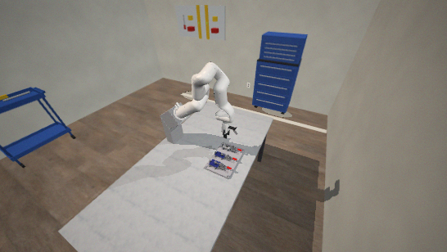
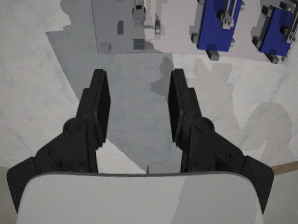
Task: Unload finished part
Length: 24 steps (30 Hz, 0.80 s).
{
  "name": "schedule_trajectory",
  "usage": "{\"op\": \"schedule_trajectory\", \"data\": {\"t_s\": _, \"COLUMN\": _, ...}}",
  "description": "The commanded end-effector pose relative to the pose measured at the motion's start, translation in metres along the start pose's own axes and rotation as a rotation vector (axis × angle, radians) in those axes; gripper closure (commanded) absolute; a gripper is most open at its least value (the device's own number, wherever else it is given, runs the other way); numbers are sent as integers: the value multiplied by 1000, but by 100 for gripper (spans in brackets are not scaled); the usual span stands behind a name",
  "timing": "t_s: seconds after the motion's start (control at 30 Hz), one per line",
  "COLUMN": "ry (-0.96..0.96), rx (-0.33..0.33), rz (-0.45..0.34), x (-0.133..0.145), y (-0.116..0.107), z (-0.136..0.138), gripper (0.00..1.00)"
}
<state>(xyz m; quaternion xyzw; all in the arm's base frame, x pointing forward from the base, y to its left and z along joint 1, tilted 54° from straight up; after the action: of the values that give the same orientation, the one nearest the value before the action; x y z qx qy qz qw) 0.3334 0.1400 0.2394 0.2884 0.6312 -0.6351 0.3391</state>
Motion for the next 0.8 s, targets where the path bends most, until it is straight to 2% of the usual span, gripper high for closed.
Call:
{"op": "schedule_trajectory", "data": {"t_s": 0.0, "ry": 2, "rx": -3, "rz": 18, "x": -1, "y": 12, "z": -1, "gripper": 53}}
{"op": "schedule_trajectory", "data": {"t_s": 0.3, "ry": 2, "rx": -3, "rz": 17, "x": -2, "y": 32, "z": -1, "gripper": 53}}
{"op": "schedule_trajectory", "data": {"t_s": 0.6, "ry": 2, "rx": -3, "rz": 17, "x": -3, "y": 33, "z": -1, "gripper": 53}}
{"op": "schedule_trajectory", "data": {"t_s": 0.77, "ry": 2, "rx": -3, "rz": 17, "x": -16, "y": 33, "z": -1, "gripper": 53}}
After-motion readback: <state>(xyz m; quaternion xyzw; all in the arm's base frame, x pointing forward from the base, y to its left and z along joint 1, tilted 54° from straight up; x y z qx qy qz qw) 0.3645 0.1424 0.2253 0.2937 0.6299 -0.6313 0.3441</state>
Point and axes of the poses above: the point where the finger pads meet when closed, its own y axis out along the fingers, its own z axis across the jaws, x = y × z, the point moved 4 cm from there along -y, back along the fingers, and after that the axes turned 1 degree about y, right-handed, at the moved point
